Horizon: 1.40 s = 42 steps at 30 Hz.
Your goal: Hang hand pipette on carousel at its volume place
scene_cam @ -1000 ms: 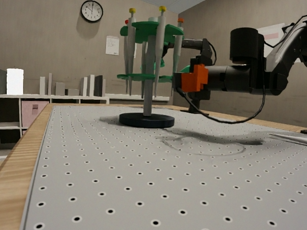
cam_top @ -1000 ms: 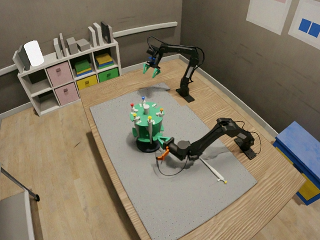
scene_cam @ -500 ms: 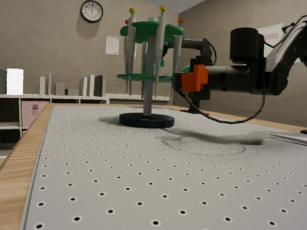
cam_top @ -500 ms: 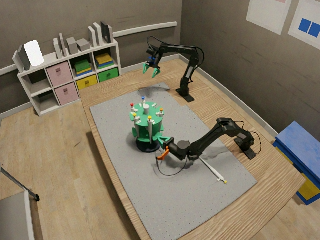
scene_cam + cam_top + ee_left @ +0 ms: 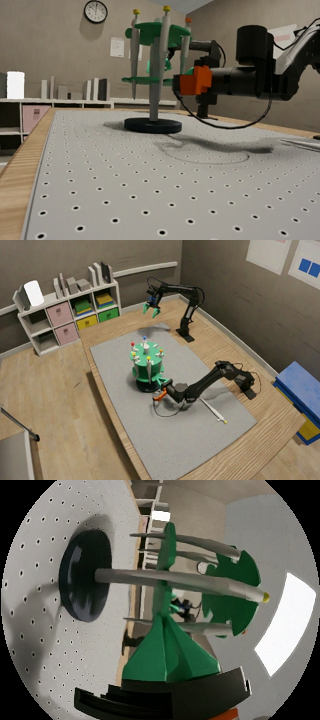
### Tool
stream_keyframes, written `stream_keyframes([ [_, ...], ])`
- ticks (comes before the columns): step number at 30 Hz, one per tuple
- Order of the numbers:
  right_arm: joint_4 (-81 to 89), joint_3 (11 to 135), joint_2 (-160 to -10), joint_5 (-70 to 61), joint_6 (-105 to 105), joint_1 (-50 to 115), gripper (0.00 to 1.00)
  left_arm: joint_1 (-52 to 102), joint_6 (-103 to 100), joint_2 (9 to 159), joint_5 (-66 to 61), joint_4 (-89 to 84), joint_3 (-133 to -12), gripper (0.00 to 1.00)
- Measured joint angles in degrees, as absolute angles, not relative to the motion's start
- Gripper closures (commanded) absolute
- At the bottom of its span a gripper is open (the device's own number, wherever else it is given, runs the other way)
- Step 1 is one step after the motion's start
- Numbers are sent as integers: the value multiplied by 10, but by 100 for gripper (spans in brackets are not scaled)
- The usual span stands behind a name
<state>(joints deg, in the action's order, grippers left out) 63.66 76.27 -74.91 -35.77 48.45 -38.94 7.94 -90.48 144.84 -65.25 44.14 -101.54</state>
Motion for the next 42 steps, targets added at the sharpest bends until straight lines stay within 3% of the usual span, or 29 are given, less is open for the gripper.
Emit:
stream_keyframes([
  [6, 637, 763, -749, -358, 484, -389, 0, 74, -907, 1477, -690, 410, -1074, 100],
  [42, 637, 763, -749, -358, 484, -389, 0, 73, -902, 1477, -693, 397, -1078, 100],
])
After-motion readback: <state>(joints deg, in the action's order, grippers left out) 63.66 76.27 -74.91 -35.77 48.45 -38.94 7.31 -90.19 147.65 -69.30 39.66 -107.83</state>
